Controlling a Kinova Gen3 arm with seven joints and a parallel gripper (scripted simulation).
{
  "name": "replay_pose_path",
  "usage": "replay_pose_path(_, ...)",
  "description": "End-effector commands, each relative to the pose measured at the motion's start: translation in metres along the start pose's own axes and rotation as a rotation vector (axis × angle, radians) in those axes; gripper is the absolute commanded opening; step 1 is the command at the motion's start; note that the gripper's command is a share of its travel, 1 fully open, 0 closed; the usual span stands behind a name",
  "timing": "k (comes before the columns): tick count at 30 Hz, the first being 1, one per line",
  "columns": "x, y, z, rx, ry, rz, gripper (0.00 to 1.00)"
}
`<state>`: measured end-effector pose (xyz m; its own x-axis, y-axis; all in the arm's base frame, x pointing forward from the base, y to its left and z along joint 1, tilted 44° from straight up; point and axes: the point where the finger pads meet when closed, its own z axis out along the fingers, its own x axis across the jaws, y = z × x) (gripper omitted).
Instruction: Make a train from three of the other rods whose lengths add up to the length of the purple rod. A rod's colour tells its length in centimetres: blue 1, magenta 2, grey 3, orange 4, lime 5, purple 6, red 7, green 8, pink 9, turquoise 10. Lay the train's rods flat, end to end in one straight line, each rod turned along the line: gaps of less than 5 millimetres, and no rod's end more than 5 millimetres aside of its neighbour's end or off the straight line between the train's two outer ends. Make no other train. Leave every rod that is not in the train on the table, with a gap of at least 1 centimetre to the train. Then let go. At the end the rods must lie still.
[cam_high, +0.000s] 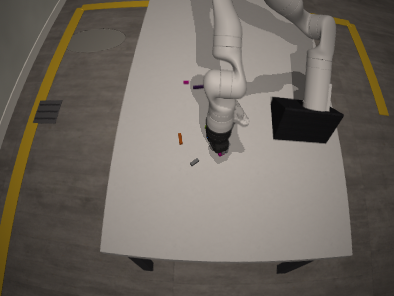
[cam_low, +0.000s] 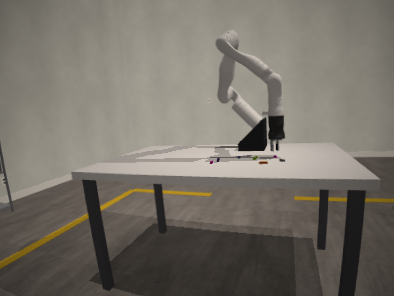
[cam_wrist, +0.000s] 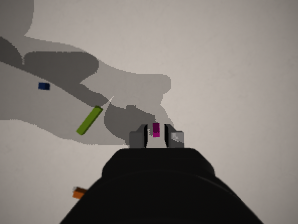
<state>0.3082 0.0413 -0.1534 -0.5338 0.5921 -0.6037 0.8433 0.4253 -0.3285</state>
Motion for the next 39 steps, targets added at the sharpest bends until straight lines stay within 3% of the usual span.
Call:
replay_pose_path(1,0.0,-0.001,0.005,0.003,-0.001,-0.002,0.54)
replay_pose_path(11,0.001,-0.002,0.015,0.003,-0.001,-0.002,0.54)
replay_pose_path(39,0.001,-0.002,0.017,0.003,-0.001,-0.002,0.54)
